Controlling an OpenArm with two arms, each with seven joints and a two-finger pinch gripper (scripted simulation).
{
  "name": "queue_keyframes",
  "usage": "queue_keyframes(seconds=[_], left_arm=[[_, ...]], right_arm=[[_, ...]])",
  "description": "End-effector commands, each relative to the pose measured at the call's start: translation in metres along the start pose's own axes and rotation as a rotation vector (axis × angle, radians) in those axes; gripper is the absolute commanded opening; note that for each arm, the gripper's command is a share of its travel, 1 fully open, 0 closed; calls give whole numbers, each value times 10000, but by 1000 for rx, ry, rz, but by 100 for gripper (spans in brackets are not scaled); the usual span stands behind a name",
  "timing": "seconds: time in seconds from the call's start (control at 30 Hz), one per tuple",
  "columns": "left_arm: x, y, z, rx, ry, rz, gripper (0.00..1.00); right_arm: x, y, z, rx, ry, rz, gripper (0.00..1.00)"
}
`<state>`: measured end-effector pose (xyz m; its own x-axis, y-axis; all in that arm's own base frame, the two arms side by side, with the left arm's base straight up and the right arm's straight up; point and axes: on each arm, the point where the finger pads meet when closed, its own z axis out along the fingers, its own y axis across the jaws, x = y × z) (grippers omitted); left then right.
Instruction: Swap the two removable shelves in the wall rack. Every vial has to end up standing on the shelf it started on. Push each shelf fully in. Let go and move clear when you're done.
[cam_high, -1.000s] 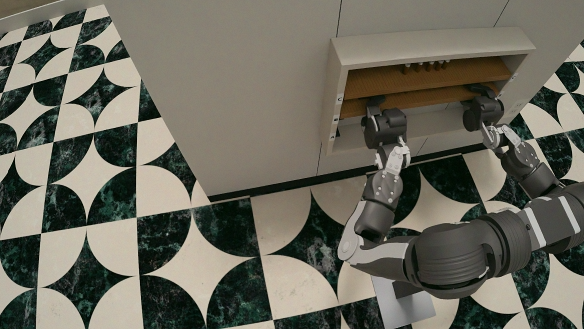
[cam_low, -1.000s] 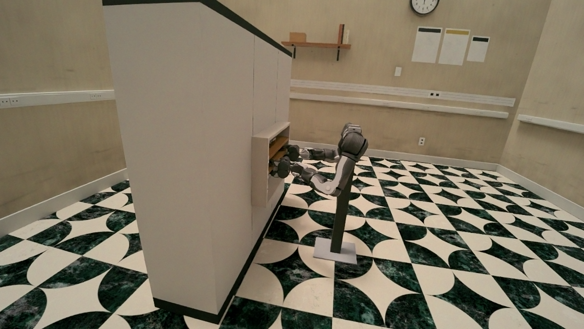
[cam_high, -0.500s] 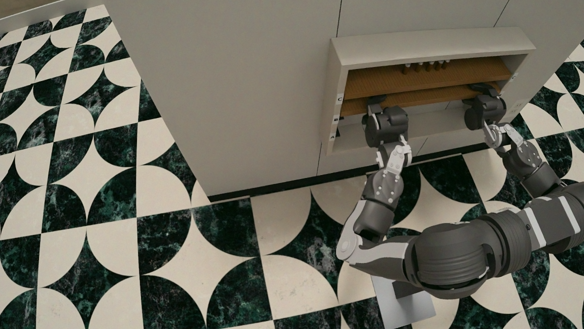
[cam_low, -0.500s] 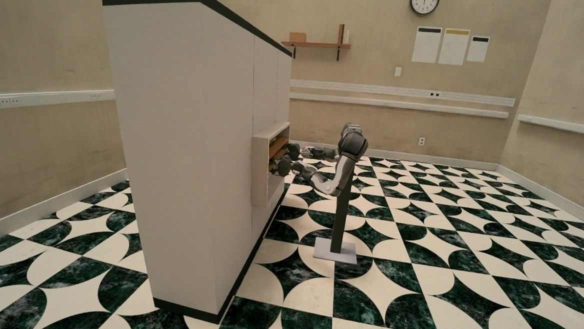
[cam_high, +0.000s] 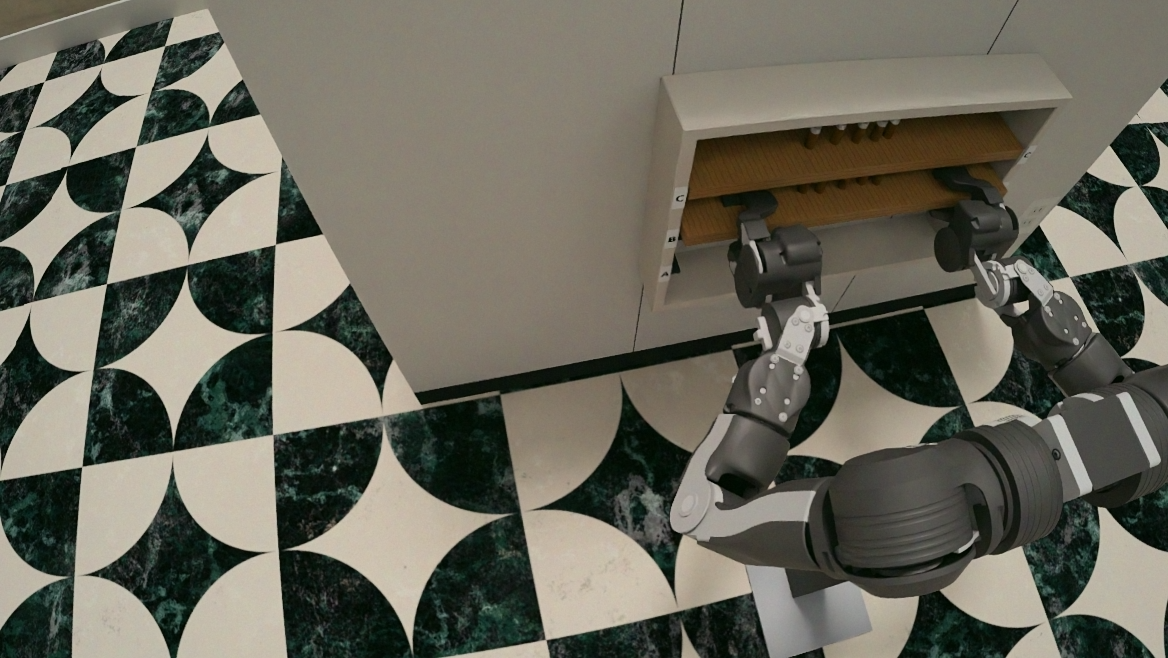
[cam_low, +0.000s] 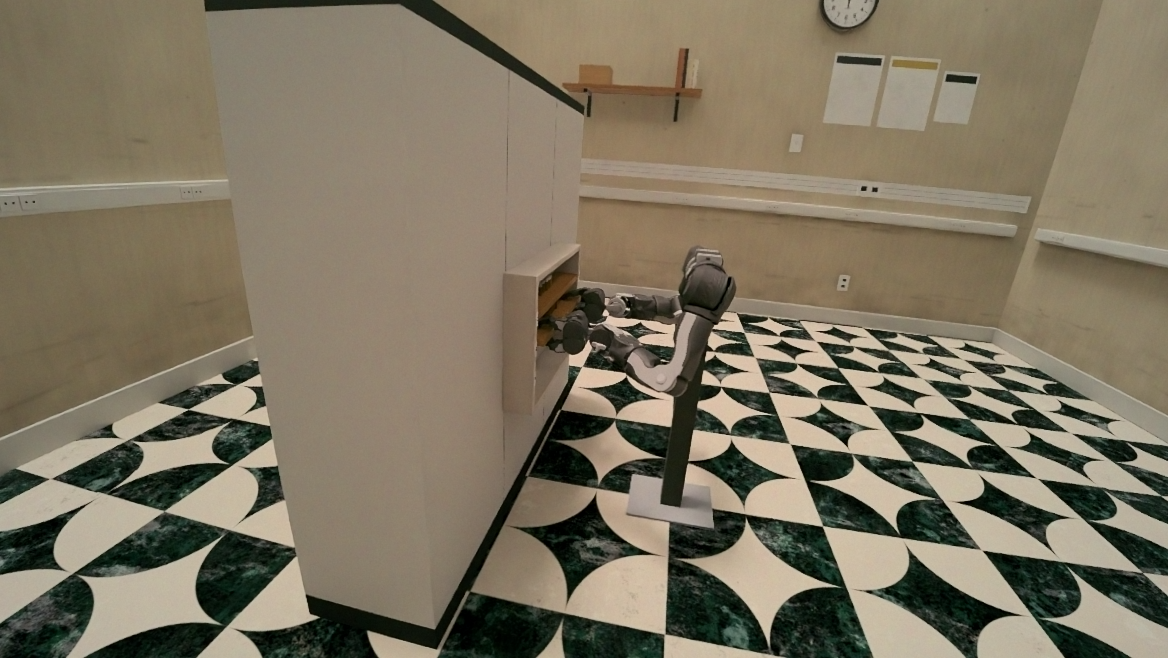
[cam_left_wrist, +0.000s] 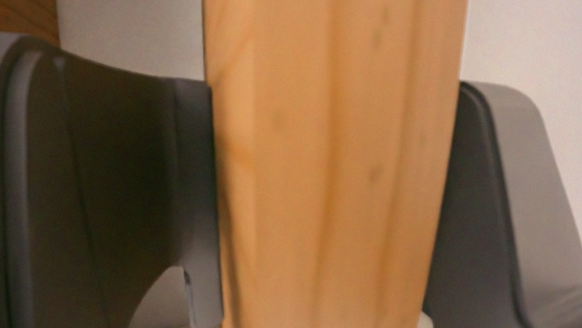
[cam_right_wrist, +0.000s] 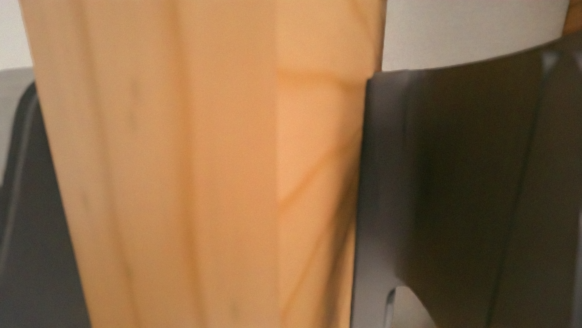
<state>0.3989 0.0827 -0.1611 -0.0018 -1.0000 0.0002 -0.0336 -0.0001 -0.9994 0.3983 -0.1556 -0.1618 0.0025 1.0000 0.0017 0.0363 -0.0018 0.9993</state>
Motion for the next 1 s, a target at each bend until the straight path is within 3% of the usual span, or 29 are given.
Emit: queue_keyframes(seconds=[0.0, 0.97], left_arm=[[4, -90, -24, 34, -2, 0, 0], [5, -71, -366, 34, -2, 0, 0]], right_arm=[[-1, 100, -19, -36, 3, -2, 0], [-2, 90, -361, -36, 3, -2, 0]])
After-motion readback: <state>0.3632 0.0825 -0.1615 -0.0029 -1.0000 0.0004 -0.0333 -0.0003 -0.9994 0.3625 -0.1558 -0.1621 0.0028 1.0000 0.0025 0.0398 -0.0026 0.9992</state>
